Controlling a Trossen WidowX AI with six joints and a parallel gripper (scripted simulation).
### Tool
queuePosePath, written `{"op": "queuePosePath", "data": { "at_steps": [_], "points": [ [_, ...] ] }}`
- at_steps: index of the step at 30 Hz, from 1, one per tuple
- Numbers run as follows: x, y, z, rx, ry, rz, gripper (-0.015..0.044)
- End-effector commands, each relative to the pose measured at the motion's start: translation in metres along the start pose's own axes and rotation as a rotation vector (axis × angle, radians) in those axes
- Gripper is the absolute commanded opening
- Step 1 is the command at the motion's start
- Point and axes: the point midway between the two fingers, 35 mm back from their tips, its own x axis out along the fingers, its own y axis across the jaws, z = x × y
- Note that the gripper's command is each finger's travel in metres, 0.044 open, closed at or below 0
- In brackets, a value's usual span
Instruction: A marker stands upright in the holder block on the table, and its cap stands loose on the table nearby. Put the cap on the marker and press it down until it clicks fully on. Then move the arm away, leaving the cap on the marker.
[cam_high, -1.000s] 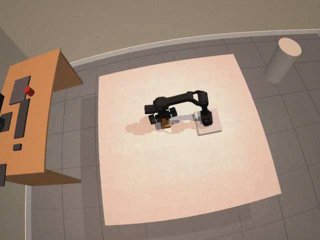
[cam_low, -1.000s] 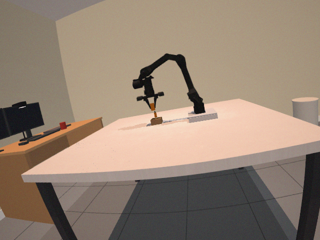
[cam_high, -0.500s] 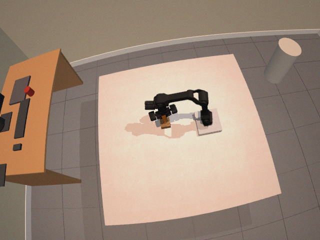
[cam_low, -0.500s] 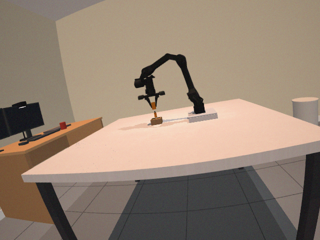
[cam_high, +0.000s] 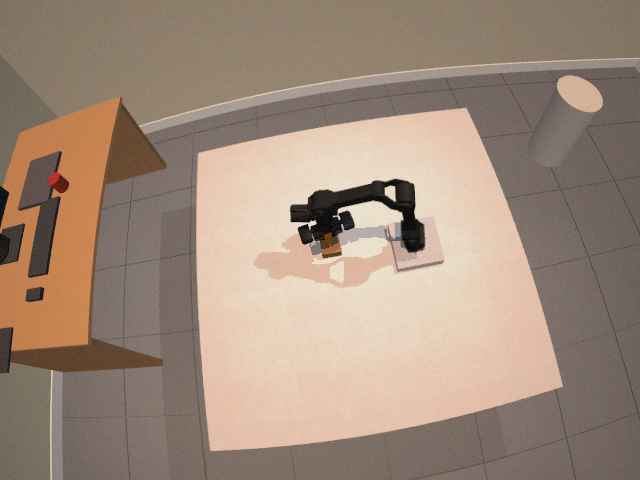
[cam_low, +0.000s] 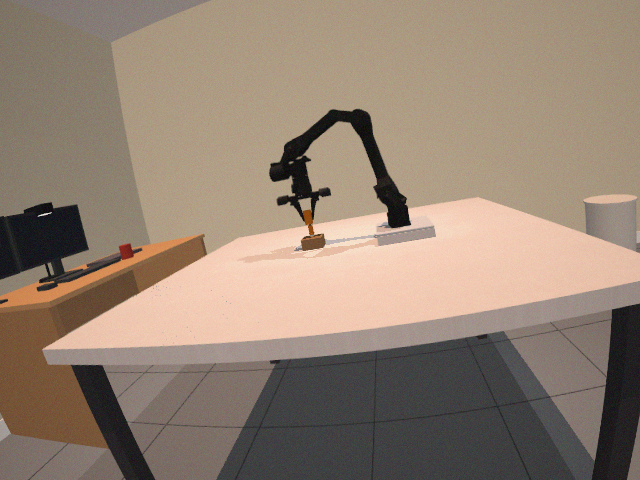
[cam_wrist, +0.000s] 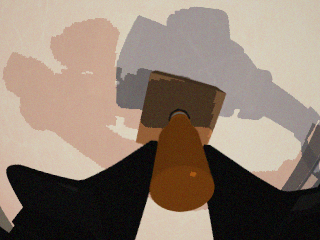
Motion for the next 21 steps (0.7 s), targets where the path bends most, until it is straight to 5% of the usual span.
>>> {"op": "queuePosePath", "data": {
  "at_steps": [1, 21],
  "points": [
    [0.009, 0.0, -0.001, -0.003, 0.005, -0.003, 0.0],
    [0.034, -0.002, -0.001, -0.003, 0.005, -0.003, 0.0]
  ]
}}
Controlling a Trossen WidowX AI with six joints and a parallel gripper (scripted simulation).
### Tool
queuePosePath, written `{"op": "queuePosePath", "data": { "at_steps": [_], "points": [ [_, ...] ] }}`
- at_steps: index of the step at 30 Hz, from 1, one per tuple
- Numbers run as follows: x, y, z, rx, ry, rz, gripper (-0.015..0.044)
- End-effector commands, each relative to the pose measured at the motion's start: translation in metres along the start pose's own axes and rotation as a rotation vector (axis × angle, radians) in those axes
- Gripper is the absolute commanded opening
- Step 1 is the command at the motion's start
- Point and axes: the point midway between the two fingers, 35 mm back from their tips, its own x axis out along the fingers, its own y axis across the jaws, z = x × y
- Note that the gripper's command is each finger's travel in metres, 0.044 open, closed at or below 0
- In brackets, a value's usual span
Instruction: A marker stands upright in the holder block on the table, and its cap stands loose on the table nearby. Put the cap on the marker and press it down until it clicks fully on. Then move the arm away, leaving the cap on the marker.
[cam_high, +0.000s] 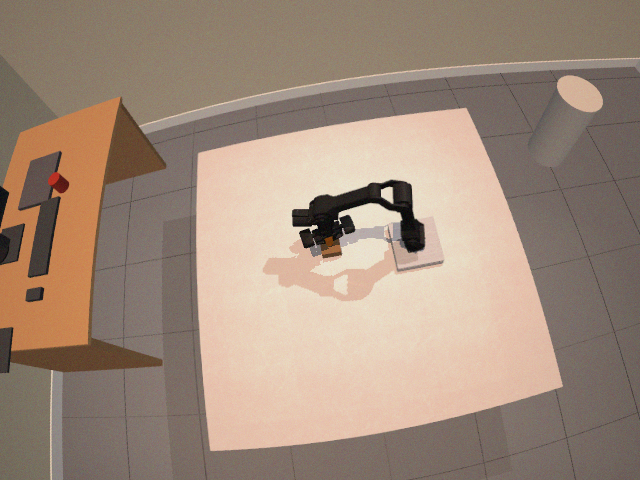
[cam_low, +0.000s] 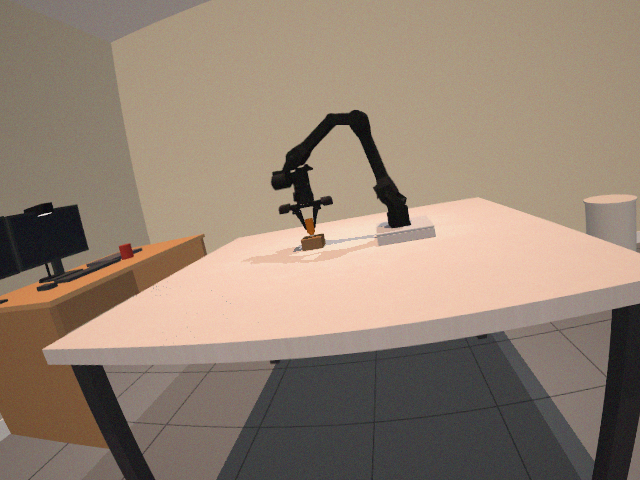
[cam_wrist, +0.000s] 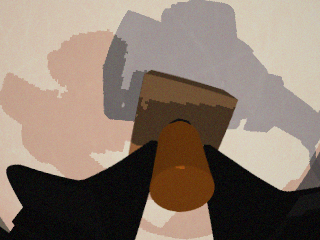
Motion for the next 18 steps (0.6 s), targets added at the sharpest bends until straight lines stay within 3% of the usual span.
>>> {"op": "queuePosePath", "data": {
  "at_steps": [1, 8, 18],
  "points": [
    [0.0031, -0.001, 0.0, 0.0, -0.002, -0.003, 0.0],
    [0.0031, -0.001, 0.0, 0.0, -0.002, -0.003, 0.0],
    [0.0025, -0.0009, -0.0003, 0.0, 0.001, -0.002, 0.0263]
  ]
}}
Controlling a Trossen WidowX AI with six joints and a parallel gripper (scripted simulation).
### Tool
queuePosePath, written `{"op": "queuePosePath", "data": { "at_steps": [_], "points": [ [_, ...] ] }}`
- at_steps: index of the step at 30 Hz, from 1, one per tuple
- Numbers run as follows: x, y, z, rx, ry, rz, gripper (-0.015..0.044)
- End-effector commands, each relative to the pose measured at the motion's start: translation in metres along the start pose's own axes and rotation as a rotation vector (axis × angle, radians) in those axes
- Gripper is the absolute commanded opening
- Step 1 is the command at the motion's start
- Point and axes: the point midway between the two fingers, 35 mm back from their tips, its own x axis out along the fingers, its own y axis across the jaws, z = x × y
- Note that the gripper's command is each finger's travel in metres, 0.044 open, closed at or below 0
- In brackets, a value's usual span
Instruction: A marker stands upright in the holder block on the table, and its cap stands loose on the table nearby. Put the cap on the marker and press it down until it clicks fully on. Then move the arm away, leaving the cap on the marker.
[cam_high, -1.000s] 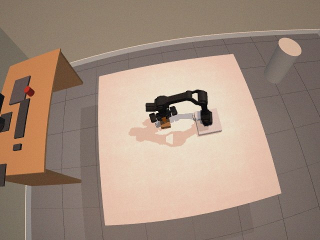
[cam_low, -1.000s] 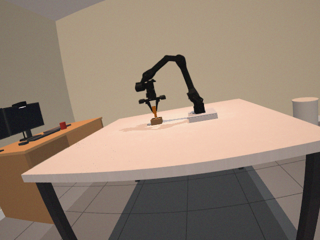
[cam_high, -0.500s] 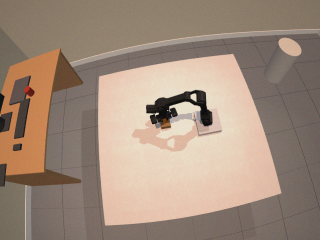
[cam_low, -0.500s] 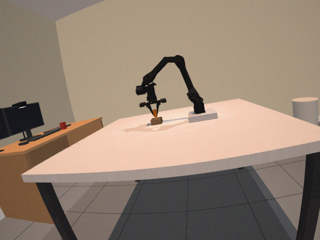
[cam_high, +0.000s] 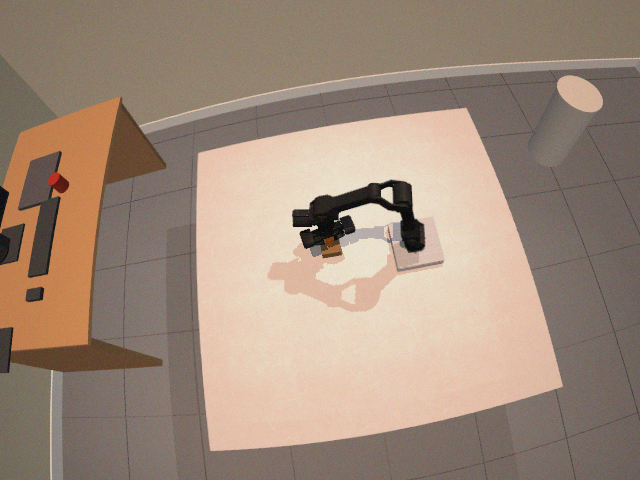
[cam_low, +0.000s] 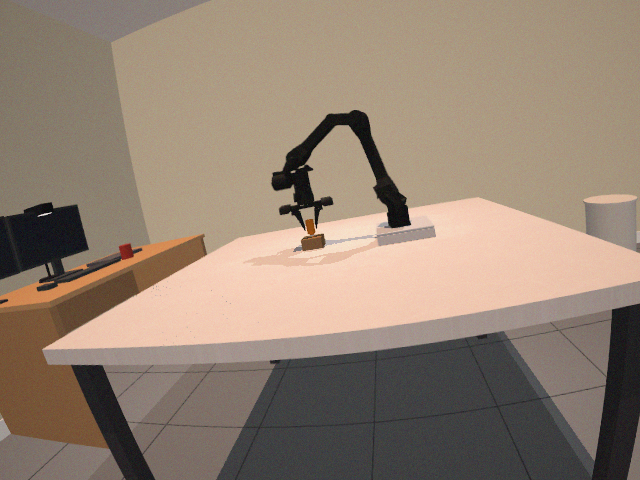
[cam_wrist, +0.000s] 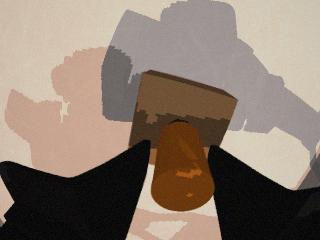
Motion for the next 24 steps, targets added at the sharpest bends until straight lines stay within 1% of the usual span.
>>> {"op": "queuePosePath", "data": {
  "at_steps": [1, 7, 9, 10, 13, 15, 20, 22, 24],
  "points": [
    [0.0, 0.0, 0.0, 0.0, 0.0, 0.0, 0.0289],
    [0.0, 0.0, 0.0, 0.0, 0.0, 0.0, 0.044],
    [-0.002, 0.0, 0.0, 0.0, 0.0, 0.0, 0.044],
    [-0.01, 0.001, 0.0, 0.0, 0.0, 0.0, 0.044],
    [-0.053, 0.002, 0.001, 0.0, 0.0, 0.0, 0.044],
    [-0.073, 0.001, 0.0, 0.0, 0.0, 0.0, 0.044],
    [-0.075, 0.0, 0.0, 0.0, 0.0, 0.0, 0.044],
    [-0.075, 0.0, 0.0, -0.066, 0.0, 0.0, 0.0387],
    [-0.073, 0.0, -0.001, -0.248, -0.001, 0.0, 0.0335]
  ]
}}
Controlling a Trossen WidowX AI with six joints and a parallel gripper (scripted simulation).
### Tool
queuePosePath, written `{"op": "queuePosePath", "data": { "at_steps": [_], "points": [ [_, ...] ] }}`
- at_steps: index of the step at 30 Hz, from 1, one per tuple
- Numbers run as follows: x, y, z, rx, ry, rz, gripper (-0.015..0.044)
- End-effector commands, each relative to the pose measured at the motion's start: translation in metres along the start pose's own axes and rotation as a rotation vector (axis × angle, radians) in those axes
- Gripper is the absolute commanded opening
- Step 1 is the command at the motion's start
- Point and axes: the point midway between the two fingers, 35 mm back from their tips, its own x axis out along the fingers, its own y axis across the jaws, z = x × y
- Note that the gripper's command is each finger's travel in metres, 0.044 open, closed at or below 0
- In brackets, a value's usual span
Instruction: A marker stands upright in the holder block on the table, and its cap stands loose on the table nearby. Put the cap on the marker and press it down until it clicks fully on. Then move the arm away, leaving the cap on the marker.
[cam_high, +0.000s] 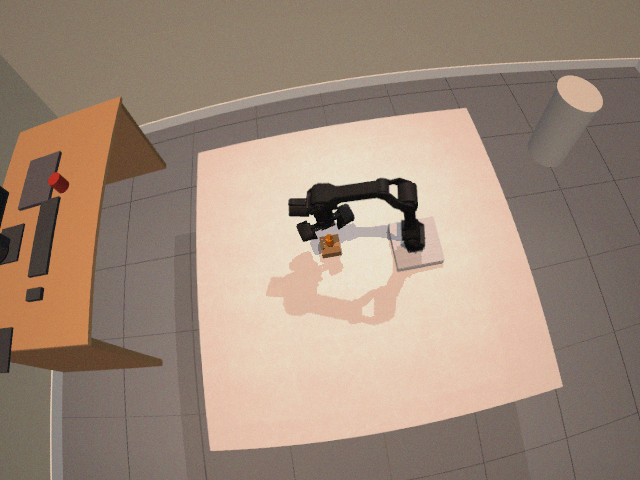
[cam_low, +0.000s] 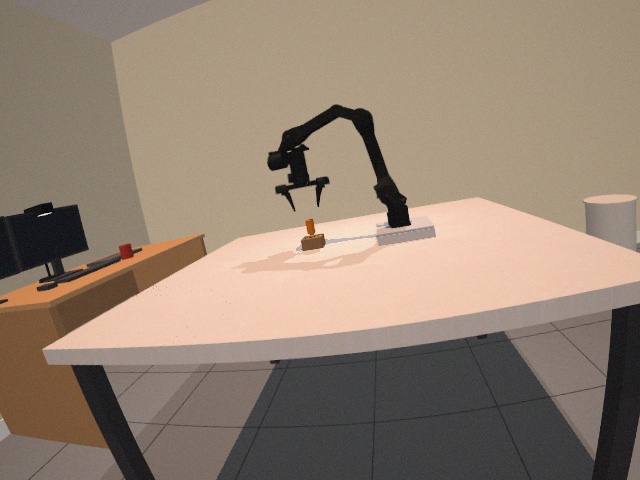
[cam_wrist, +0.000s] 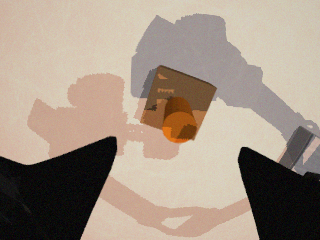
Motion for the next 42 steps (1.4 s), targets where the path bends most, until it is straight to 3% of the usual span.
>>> {"op": "queuePosePath", "data": {
  "at_steps": [1, 10, 13, 42],
  "points": [
    [0.0, 0.0, -0.001, -0.262, 0.002, -0.004, 0.0309],
    [0.006, -0.001, -0.002, -1.159, 0.003, -0.004, 0.0072],
    [0.007, -0.001, -0.002, -1.308, 0.003, -0.004, 0.0],
    [0.022, -0.001, -0.003, -1.308, 0.003, -0.004, 0.0]
  ]
}}
